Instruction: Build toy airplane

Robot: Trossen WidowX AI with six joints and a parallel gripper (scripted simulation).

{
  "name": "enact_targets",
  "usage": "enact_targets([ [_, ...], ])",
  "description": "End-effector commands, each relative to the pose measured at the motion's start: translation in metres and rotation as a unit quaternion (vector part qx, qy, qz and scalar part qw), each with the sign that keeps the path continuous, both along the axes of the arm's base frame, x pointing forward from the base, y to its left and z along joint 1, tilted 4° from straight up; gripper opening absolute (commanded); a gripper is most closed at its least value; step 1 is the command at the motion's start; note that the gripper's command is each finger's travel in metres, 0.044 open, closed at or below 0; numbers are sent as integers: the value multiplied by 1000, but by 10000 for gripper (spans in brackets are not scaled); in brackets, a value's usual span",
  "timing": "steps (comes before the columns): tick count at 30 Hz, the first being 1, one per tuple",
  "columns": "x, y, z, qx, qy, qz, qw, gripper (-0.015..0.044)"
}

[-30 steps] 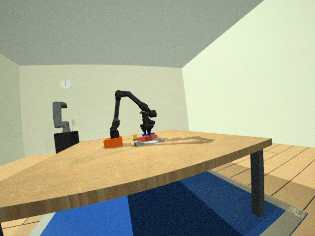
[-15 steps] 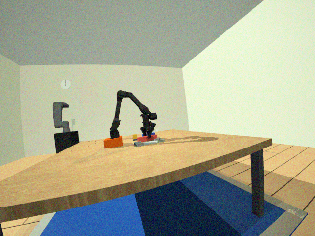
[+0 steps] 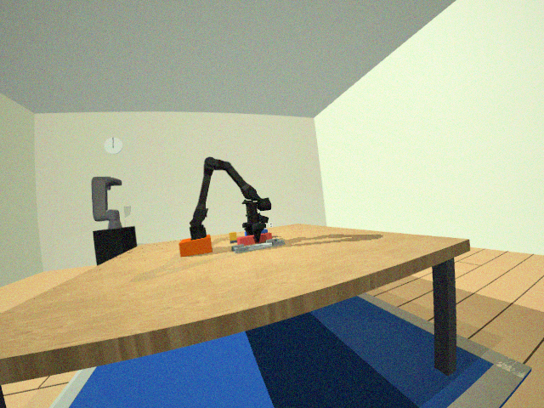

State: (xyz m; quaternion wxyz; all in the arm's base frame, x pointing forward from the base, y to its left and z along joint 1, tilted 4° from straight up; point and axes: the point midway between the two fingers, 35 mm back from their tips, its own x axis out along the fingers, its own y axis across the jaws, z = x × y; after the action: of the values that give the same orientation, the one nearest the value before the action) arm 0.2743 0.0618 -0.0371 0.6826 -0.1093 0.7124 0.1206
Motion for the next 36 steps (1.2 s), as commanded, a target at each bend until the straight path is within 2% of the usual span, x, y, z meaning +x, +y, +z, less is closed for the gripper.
enact_targets([
  [1, 0, 0, -1, -2, -1, 0, 1000, 282],
  [4, 0, 0, -1, -2, -1, 0, 1000, 204],
  [11, 0, 0, -1, -2, -1, 0, 1000, 157],
  [17, 3, 0, 9, -2, -1, 0, 1000, 0],
  [36, 12, 1, 66, -2, -2, 0, 1000, 0],
])
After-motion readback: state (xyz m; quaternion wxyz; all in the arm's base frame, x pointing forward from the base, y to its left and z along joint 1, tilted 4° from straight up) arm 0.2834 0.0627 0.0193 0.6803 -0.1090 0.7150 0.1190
